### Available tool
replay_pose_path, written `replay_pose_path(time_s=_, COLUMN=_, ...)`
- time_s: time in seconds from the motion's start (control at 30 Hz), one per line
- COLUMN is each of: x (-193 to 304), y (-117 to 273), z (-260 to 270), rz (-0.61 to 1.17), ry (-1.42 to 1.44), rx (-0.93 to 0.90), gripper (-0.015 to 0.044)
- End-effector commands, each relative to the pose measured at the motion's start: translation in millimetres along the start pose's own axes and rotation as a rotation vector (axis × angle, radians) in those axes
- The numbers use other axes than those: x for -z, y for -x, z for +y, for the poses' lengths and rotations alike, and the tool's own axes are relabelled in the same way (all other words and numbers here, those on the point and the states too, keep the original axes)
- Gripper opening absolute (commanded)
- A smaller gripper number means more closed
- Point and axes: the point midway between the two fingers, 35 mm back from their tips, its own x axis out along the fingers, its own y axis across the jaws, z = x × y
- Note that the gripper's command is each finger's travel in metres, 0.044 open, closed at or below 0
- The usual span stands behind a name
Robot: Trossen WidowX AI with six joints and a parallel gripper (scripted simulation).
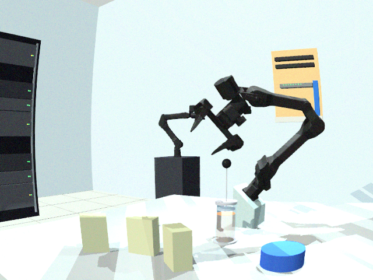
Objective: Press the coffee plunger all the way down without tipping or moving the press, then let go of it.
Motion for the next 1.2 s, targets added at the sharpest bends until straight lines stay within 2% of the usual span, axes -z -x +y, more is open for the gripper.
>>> replay_pose_path(time_s=0.0, x=13, y=21, z=13, rz=-0.046, ry=-0.242, rx=-0.065, gripper=0.044)
replay_pose_path(time_s=0.1, x=22, y=35, z=29, rz=-0.114, ry=-0.47, rx=-0.142, gripper=0.044)
replay_pose_path(time_s=0.3, x=11, y=79, z=46, rz=-0.378, ry=-0.97, rx=-0.249, gripper=0.044)
replay_pose_path(time_s=0.43, x=12, y=75, z=52, rz=-0.387, ry=-0.986, rx=-0.25, gripper=0.044)
replay_pose_path(time_s=0.67, x=22, y=44, z=90, rz=-0.388, ry=-0.986, rx=-0.25, gripper=0.044)
replay_pose_path(time_s=1.17, x=20, y=30, z=91, rz=-0.374, ry=-0.986, rx=-0.247, gripper=0.044)
